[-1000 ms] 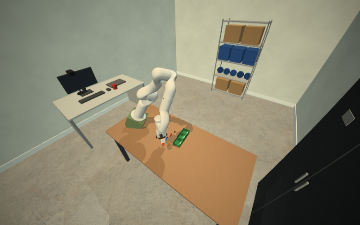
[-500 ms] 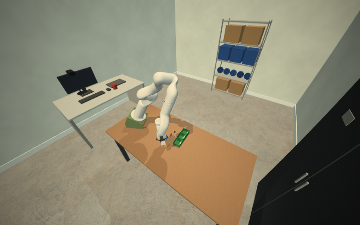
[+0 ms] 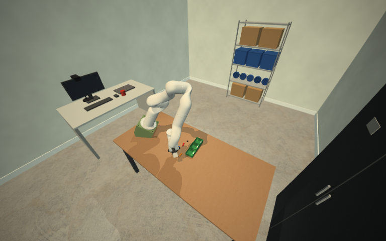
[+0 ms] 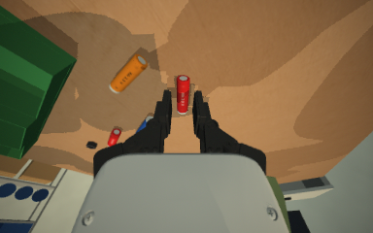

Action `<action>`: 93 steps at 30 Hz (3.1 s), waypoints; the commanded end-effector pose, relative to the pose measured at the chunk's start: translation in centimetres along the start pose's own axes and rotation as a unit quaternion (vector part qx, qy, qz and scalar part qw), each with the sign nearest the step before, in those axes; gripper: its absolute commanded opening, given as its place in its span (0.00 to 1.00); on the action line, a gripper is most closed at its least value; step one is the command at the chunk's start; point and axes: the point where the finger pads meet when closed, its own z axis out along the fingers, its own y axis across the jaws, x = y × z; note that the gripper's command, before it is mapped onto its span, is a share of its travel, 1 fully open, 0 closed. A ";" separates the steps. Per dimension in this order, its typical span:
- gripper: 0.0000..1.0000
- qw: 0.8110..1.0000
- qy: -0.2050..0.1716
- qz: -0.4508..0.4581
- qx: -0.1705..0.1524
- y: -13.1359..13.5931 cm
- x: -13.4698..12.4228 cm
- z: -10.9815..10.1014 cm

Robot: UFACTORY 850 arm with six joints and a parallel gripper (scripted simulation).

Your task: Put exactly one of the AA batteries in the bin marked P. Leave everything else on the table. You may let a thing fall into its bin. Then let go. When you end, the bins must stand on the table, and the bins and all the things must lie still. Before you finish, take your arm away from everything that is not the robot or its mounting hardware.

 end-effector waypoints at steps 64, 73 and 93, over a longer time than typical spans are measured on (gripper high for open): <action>0.00 1.000 0.001 0.000 0.000 0.0 0.0 -2.1; 0.00 1.000 0.001 0.000 0.000 0.0 0.0 -4.8; 0.00 1.000 0.001 0.000 0.000 0.0 0.0 -5.5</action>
